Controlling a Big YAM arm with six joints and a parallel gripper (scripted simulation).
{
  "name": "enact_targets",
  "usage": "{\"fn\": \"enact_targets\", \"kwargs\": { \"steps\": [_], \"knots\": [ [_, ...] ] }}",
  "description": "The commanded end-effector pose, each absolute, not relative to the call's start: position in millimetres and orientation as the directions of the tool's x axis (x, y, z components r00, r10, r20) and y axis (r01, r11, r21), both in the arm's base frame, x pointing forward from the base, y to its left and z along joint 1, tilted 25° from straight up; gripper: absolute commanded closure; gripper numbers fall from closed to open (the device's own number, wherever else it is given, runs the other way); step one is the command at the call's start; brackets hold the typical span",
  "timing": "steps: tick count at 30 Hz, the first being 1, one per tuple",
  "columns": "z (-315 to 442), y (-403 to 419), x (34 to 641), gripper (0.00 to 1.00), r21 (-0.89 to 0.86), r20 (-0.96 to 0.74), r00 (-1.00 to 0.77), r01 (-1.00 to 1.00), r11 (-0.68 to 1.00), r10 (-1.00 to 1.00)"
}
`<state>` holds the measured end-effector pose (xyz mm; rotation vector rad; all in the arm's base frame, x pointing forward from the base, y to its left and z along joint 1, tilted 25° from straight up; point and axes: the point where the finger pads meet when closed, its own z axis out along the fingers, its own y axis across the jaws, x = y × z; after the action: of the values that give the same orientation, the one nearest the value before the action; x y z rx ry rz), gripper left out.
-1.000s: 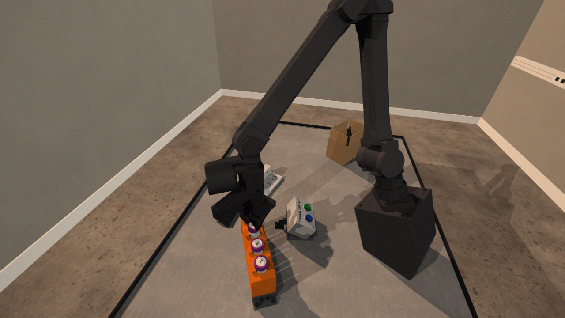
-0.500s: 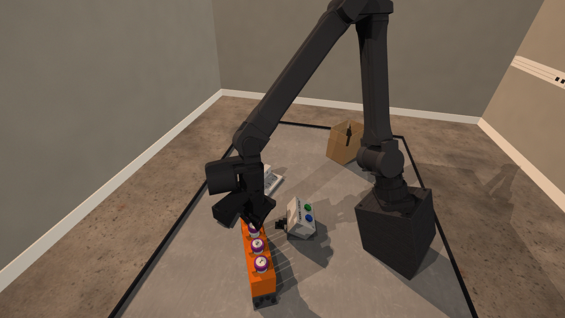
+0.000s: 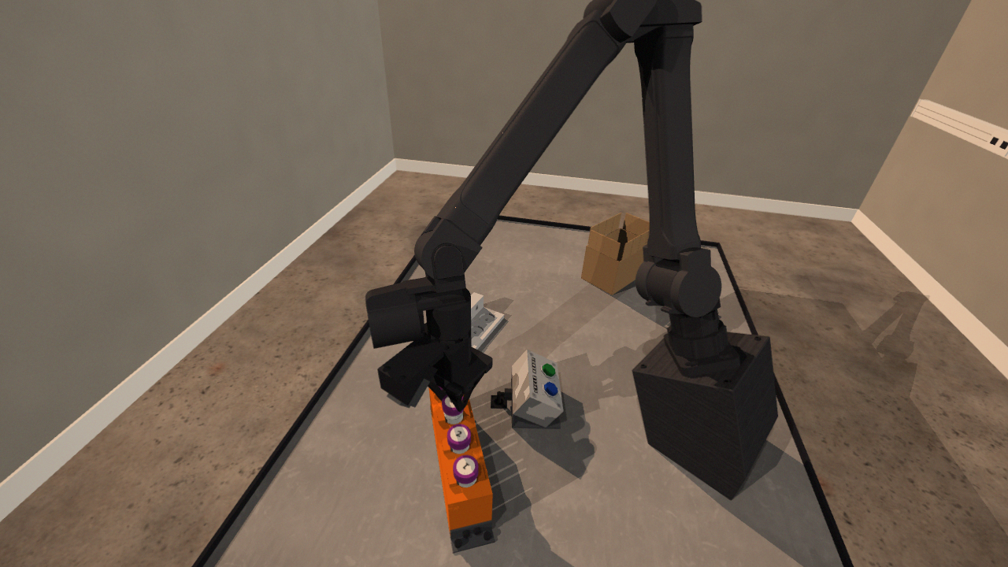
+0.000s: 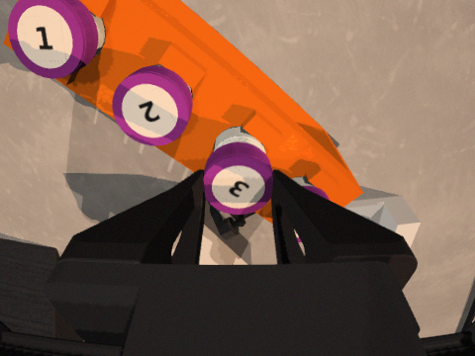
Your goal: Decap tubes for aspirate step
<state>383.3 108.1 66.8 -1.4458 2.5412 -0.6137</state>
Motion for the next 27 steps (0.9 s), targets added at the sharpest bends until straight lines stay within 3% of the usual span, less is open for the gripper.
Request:
{"fn": "enact_targets", "kwargs": {
  "steps": [1, 27],
  "knots": [
    [74.9, 112.3, 392.4, 1.00, -0.434, 0.047, -0.521, -0.779, 0.452, -0.852],
    [75.1, 111.1, 401.8, 1.00, -0.436, 0.044, -0.523, -0.776, 0.455, -0.851]
  ]
}}
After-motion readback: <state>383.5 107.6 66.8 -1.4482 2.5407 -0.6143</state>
